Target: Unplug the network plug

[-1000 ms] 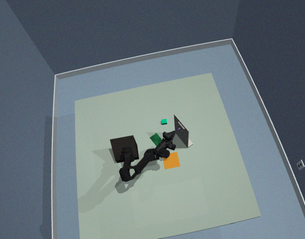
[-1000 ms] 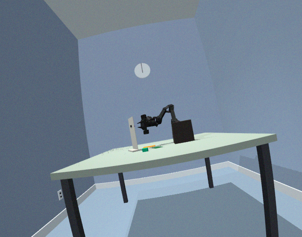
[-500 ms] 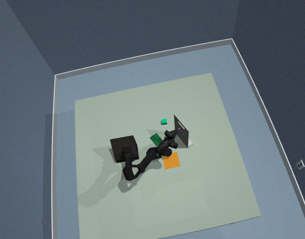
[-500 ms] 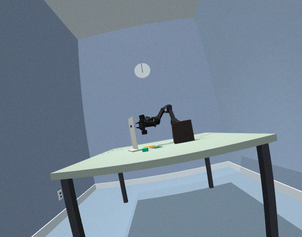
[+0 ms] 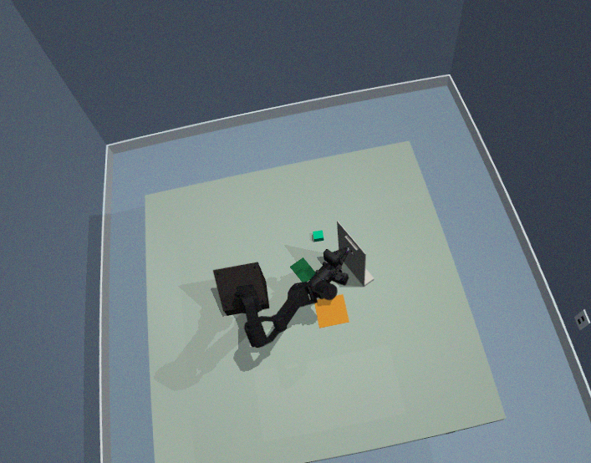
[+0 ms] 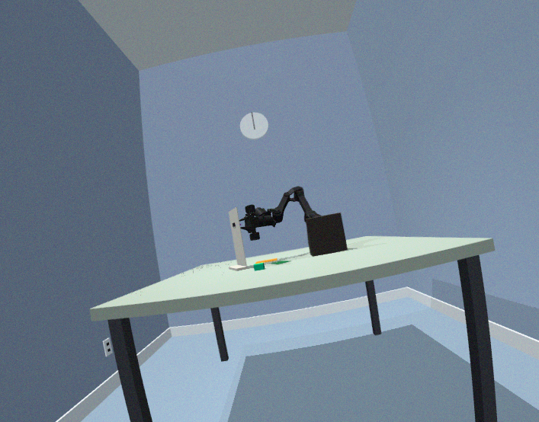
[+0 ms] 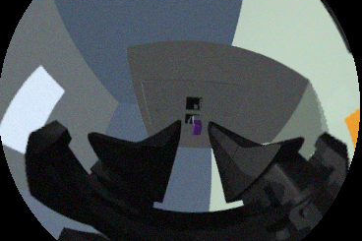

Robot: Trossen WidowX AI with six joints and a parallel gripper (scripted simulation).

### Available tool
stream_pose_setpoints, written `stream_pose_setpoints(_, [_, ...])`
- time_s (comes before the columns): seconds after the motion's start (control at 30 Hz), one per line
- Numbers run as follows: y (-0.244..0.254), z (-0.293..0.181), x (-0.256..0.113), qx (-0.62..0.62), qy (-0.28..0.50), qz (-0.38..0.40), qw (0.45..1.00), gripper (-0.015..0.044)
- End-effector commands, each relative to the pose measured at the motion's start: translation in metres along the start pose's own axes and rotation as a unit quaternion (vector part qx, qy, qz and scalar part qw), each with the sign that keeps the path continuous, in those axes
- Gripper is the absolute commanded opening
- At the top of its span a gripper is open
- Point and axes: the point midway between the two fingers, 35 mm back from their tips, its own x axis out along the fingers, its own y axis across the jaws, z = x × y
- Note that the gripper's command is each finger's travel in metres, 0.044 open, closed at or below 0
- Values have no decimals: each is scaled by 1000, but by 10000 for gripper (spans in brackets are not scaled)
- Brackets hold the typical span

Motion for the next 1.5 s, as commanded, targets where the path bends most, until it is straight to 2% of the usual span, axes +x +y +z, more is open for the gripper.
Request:
stream_pose_setpoints(0.0, [-1,0,4,2,0,-1,1000,156])
stream_pose_setpoints(0.07, [-1,0,4,2,0,-1,1000,104])
stream_pose_setpoints(0.57, [-1,0,4,2,0,-1,1000,4])
stream_pose_setpoints(1.47, [0,-3,-7,2,0,-2,1000,0])
